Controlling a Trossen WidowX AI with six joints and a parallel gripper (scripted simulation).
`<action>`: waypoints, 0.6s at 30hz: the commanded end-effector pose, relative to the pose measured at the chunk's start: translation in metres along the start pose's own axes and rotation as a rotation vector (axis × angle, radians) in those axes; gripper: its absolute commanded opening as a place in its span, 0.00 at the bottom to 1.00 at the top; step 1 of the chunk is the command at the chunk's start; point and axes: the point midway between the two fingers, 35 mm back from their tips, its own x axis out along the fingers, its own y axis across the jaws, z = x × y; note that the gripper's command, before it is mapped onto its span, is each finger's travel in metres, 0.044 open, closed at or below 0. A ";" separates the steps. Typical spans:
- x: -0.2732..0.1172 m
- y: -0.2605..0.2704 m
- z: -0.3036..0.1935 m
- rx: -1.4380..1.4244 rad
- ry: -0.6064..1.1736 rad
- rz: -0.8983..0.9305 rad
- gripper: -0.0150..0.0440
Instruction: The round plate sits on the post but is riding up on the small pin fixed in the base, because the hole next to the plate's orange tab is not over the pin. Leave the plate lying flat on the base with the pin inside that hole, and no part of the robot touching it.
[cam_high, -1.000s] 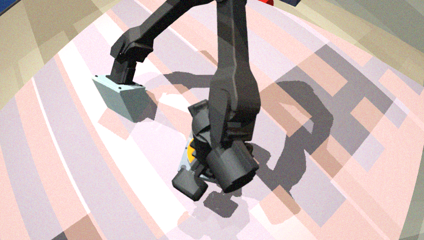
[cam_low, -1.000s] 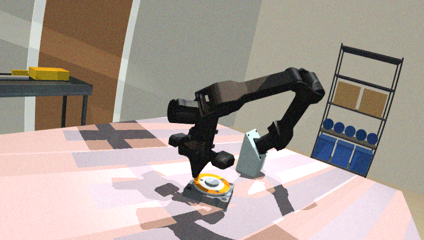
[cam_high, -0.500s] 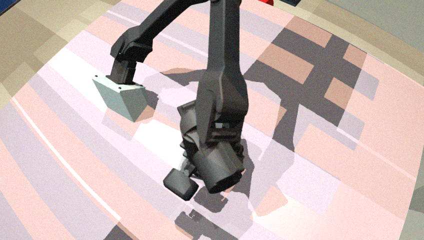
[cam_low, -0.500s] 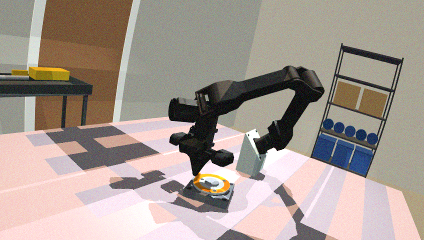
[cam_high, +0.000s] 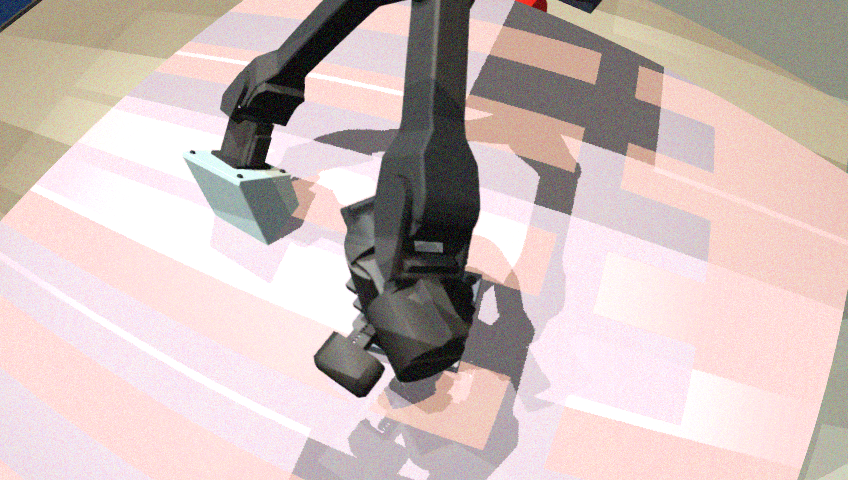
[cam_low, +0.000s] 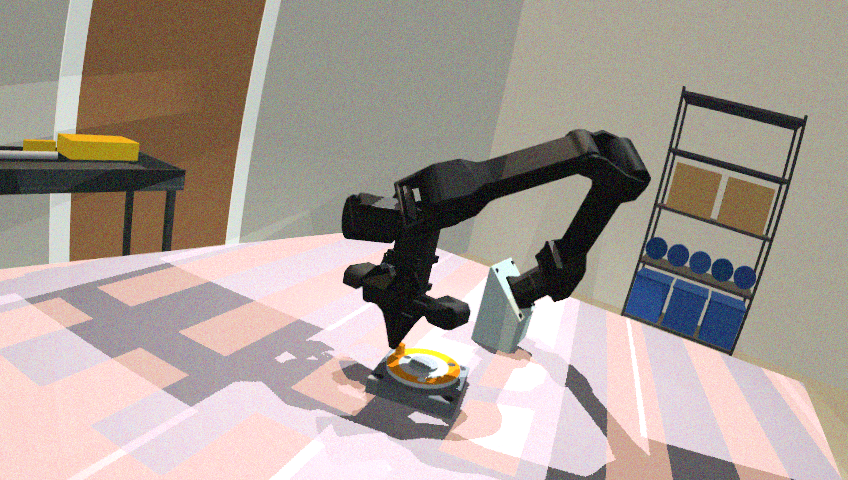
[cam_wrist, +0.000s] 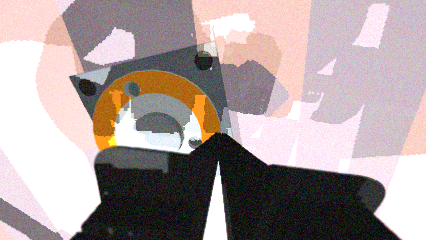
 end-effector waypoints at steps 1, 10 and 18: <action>0.001 -0.001 -0.008 0.003 0.011 -0.002 0.25; 0.001 -0.001 -0.017 0.003 0.011 -0.003 0.25; 0.000 0.002 -0.027 0.003 0.012 -0.002 0.25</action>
